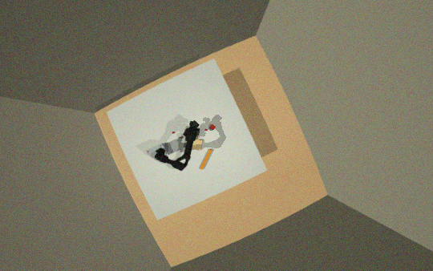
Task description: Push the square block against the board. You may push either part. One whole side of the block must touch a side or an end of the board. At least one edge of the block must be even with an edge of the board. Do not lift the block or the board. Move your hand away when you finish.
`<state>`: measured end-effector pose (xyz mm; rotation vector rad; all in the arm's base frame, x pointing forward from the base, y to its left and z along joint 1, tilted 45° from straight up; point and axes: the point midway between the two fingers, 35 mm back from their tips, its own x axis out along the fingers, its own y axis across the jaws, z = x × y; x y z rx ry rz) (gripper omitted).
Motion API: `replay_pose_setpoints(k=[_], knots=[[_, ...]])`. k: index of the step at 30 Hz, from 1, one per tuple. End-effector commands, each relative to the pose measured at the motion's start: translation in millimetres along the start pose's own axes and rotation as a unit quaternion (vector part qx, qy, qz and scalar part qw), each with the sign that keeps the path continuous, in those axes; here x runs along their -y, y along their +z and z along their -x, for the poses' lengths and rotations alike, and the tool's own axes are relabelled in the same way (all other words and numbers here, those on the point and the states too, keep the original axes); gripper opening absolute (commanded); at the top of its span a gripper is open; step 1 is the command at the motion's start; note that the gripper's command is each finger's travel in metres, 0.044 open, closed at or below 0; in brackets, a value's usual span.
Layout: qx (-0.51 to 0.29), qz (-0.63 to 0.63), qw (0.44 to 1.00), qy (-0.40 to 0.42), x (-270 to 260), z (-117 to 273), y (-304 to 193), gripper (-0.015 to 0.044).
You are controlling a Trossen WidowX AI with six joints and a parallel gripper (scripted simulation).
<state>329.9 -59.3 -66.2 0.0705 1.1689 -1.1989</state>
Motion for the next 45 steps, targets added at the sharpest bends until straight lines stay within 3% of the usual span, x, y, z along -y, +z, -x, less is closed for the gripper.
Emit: replay_pose_setpoints(k=[1, 11, 16, 45], knots=[[0.004, 0.025, 1.0, -0.009, 1, -5, 69, 0.0], [0.005, 0.03, 0.999, -0.01, 3, -9, 83, 0.0], [0.006, 0.03, 0.999, -0.012, 4, -61, 84, 0.0], [0.005, 0.03, 0.999, -0.011, 5, -61, 60, 0.0]])
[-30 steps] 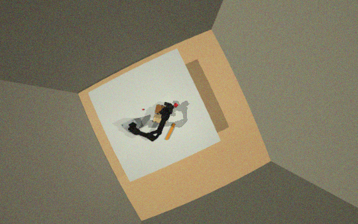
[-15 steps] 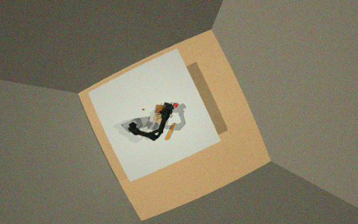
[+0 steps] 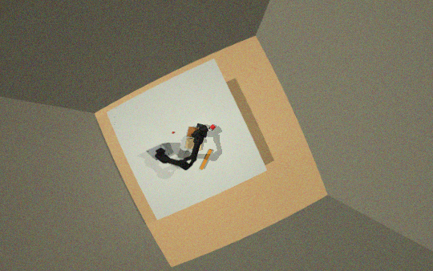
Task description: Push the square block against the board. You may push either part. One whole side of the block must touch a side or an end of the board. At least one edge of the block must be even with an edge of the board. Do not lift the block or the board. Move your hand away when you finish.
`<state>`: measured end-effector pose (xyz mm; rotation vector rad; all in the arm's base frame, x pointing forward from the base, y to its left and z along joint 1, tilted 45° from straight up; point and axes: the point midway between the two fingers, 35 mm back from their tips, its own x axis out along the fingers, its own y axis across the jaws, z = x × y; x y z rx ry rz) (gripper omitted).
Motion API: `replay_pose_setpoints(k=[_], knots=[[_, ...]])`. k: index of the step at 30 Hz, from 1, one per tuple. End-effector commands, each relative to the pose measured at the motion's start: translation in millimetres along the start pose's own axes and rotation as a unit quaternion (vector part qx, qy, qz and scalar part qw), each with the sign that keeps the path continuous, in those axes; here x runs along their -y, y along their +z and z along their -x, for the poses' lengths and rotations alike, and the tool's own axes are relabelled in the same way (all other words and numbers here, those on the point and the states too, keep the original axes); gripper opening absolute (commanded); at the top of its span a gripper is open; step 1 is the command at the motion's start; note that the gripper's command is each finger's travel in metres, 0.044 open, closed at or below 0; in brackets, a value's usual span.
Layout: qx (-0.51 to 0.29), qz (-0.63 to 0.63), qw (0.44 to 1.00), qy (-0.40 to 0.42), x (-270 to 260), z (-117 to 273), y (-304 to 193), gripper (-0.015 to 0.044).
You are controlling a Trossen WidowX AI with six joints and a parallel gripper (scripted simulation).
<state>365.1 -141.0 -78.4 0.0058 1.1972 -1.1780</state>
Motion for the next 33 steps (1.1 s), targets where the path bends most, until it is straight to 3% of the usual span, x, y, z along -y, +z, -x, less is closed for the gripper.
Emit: replay_pose_setpoints(k=[1, 33], knots=[[-0.001, 0.0, 1.0, -0.002, 2, 0, -7, 0.0], [0.0, -0.001, 1.0, -0.002, 0, 0, 41, 0.0]])
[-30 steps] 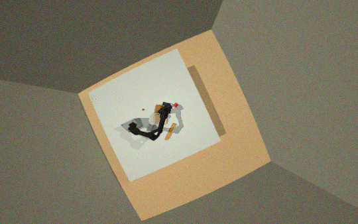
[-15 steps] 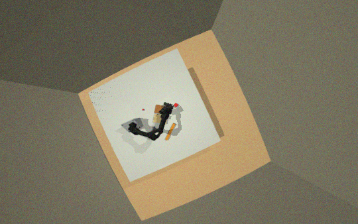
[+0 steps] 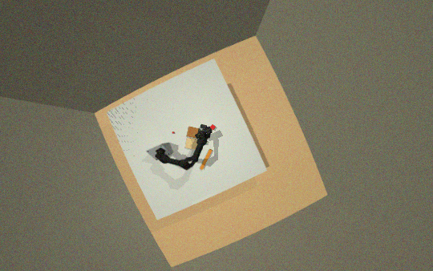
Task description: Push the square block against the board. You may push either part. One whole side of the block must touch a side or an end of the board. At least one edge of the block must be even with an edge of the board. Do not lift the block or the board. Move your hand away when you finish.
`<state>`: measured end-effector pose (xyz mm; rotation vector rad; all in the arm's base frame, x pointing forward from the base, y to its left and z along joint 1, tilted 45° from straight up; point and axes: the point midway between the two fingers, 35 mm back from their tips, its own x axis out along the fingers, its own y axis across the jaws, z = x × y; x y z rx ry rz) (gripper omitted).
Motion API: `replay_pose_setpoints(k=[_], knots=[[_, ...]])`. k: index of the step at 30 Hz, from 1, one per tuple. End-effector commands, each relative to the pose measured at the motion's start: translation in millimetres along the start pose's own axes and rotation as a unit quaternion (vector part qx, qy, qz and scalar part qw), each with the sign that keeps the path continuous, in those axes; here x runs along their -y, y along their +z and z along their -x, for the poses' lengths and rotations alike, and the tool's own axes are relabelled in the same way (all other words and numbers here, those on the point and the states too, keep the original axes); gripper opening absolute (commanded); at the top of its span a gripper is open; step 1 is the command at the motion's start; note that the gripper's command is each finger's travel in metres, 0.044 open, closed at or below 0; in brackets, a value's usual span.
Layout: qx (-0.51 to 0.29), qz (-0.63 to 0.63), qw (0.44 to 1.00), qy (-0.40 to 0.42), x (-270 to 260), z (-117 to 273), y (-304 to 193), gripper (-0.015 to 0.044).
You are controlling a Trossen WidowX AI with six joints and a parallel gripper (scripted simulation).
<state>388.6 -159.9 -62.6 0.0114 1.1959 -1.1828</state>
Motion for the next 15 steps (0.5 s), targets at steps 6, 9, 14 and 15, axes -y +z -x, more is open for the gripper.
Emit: replay_pose_setpoints(k=[6, 9, 14, 15], knots=[[0.0, 0.0, 1.0, 0.0, -1, 12, 6, 0.0], [0.001, 0.002, 1.0, 0.0, -1, 52, 6, 0.0], [0.001, 0.002, 1.0, 0.0, -1, 55, 6, 0.0], [0.001, 0.002, 1.0, 0.0, -1, 55, 6, 0.0]])
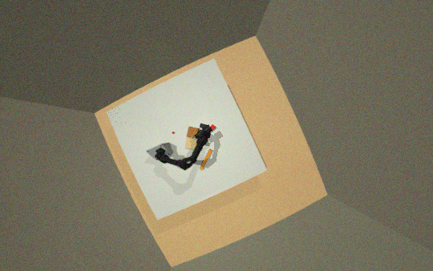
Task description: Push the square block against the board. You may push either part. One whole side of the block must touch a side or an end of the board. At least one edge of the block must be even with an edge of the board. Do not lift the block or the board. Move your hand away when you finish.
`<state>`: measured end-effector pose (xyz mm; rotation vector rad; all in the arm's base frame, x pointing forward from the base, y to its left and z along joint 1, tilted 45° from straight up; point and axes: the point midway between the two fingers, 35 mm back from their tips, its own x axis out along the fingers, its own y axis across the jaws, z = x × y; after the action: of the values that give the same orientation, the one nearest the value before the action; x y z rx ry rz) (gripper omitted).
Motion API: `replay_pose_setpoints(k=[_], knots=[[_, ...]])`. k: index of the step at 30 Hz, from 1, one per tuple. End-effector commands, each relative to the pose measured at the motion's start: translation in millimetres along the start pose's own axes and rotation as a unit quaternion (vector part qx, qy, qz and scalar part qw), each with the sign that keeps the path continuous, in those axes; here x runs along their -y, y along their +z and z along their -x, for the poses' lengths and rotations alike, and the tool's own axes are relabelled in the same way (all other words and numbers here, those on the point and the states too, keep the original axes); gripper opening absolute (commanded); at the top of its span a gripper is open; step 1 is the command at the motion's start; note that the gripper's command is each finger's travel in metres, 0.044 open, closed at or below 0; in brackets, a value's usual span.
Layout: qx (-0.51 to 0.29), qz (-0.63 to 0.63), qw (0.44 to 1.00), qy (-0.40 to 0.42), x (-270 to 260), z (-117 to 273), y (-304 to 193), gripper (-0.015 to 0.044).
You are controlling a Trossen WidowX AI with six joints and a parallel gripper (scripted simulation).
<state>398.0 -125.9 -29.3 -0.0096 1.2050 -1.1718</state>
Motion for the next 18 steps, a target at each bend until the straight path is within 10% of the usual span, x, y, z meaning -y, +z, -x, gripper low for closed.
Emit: replay_pose_setpoints(k=[1, 18], knots=[[-0.002, -0.009, 1.0, 0.001, 3, 6, 4, 0.0], [-0.001, 0.262, 0.965, 0.005, -31, 5, -33, 0.0]])
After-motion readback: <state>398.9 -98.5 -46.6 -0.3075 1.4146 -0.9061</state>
